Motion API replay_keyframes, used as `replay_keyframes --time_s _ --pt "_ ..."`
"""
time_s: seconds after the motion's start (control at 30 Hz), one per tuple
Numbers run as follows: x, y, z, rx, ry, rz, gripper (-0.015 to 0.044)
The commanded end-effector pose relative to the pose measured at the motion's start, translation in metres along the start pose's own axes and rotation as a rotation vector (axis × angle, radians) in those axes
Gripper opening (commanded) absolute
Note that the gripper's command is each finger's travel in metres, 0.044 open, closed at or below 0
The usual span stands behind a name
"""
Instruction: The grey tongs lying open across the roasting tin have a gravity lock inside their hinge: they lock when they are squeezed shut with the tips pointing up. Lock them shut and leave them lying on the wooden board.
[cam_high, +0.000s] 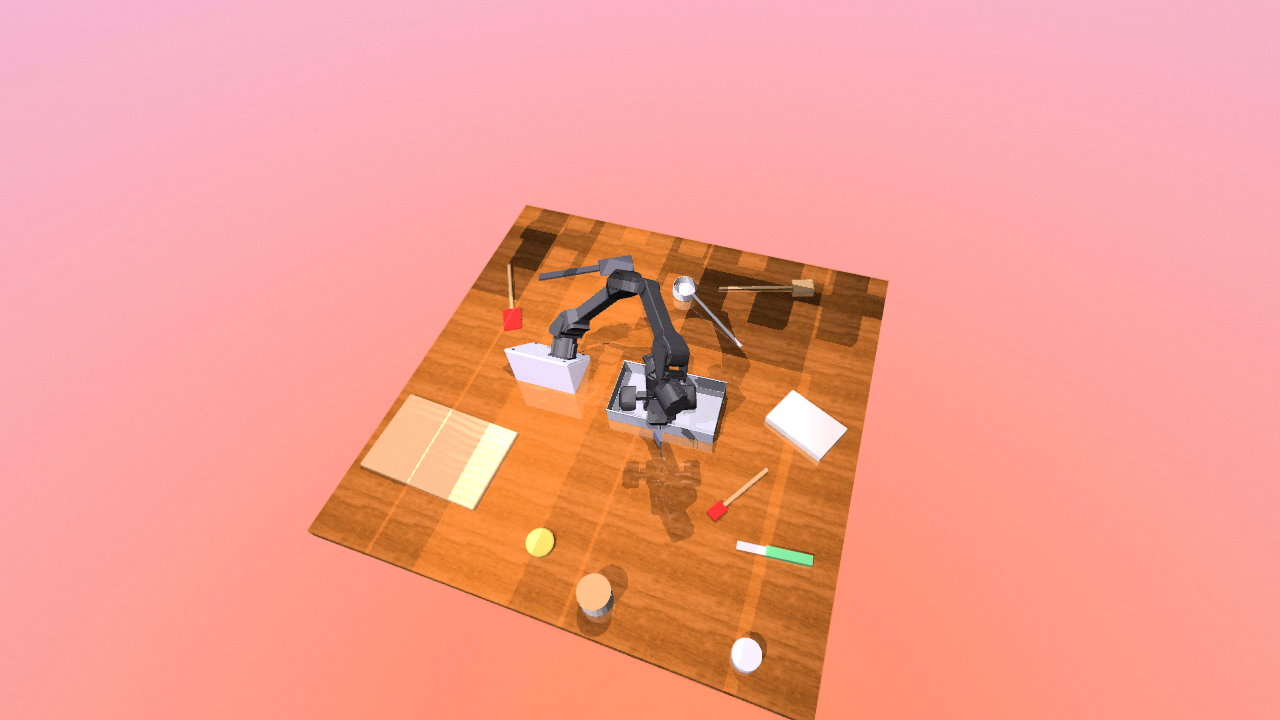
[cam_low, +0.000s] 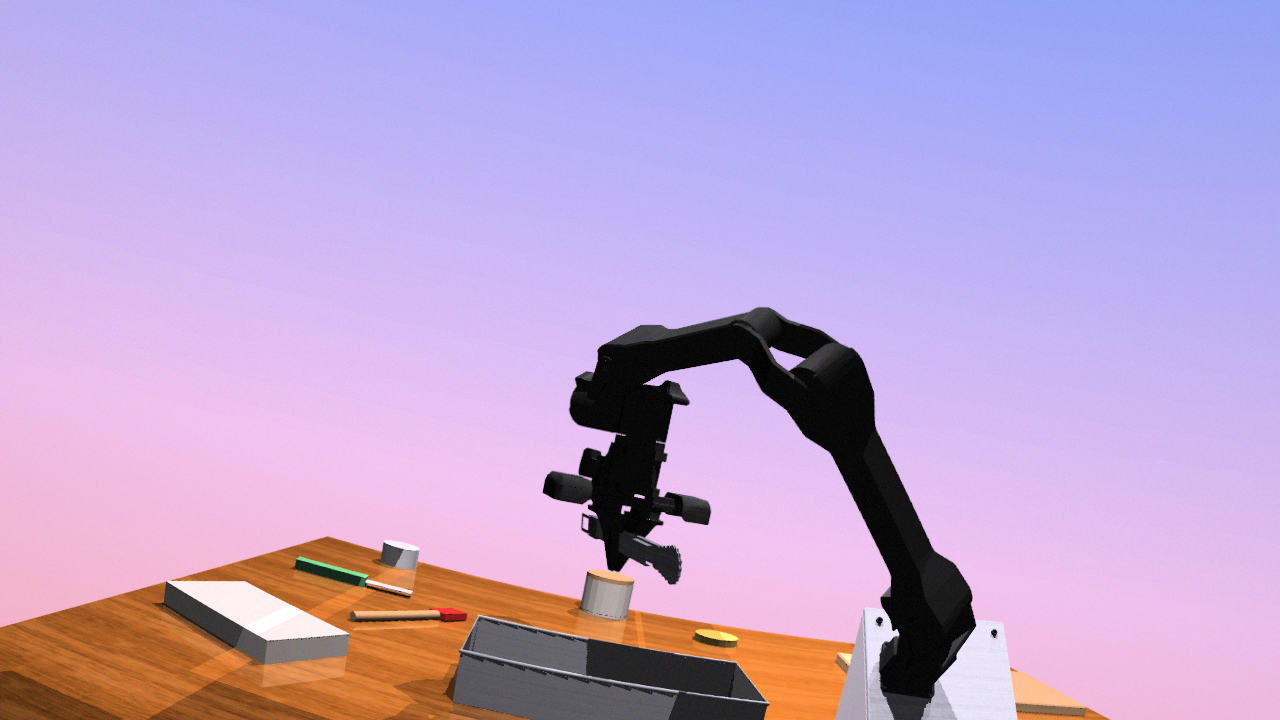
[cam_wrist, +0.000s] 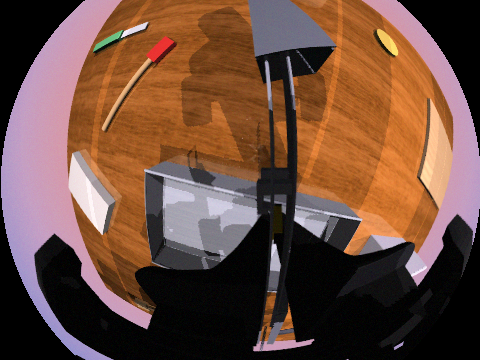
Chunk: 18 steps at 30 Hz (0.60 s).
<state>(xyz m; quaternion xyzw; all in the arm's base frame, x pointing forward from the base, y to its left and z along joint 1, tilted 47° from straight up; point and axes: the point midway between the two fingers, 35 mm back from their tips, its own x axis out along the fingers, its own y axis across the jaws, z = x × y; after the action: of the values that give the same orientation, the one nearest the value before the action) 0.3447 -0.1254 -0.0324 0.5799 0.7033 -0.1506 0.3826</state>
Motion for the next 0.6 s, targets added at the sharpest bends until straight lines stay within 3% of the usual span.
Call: replay_keyframes --time_s 0.0,0.57 --pt "-0.006 -0.019 0.023 -0.065 -0.015 -0.001 -0.0150" --pt "-0.009 -0.135 0.110 -0.381 -0.019 -0.011 -0.0150"
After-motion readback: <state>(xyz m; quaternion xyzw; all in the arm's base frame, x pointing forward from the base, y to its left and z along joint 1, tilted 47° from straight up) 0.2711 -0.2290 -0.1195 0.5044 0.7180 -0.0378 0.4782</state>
